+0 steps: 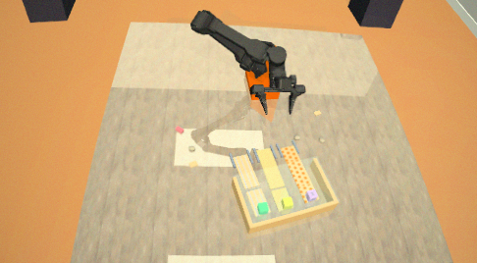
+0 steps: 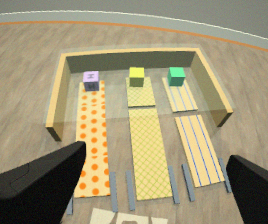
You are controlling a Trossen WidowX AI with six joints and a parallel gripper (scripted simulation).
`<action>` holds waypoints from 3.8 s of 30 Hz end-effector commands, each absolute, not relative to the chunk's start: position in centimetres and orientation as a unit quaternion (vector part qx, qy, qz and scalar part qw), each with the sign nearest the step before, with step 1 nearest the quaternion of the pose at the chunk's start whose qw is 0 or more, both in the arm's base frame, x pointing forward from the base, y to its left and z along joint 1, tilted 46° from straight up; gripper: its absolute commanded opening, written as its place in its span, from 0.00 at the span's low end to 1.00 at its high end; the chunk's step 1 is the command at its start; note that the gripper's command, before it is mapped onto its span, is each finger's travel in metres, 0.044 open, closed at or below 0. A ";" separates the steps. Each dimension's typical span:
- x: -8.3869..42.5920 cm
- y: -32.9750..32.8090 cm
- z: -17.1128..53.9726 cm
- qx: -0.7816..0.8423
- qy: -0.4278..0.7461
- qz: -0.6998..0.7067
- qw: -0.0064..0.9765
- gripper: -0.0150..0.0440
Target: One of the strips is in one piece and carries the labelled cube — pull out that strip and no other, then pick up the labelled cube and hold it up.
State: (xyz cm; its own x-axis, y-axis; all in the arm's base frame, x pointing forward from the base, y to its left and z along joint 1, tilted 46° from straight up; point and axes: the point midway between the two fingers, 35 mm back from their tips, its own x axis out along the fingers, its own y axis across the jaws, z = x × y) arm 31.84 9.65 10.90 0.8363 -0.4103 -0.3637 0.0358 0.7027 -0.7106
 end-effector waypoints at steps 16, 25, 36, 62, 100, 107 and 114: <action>37.9 8.6 2.1 -0.361 0.546 -0.165 0.737 0.25; 37.8 6.9 -1.6 -0.337 0.658 -0.210 0.640 0.25; 37.9 6.8 -1.7 -0.337 0.658 -0.210 0.640 0.25; 38.5 3.9 -4.7 -0.337 0.658 -0.210 0.640 0.25; 38.5 2.0 -6.6 -0.338 0.657 -0.212 0.640 0.25; 38.5 1.9 -6.7 -0.338 0.657 -0.212 0.640 0.25; 38.5 1.9 -6.7 -0.338 0.657 -0.212 0.640 0.25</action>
State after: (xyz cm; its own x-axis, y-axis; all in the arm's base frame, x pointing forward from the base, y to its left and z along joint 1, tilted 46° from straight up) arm 38.56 2.06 -6.62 0.0469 -0.7113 -0.7014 -0.1694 0.6863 -0.7073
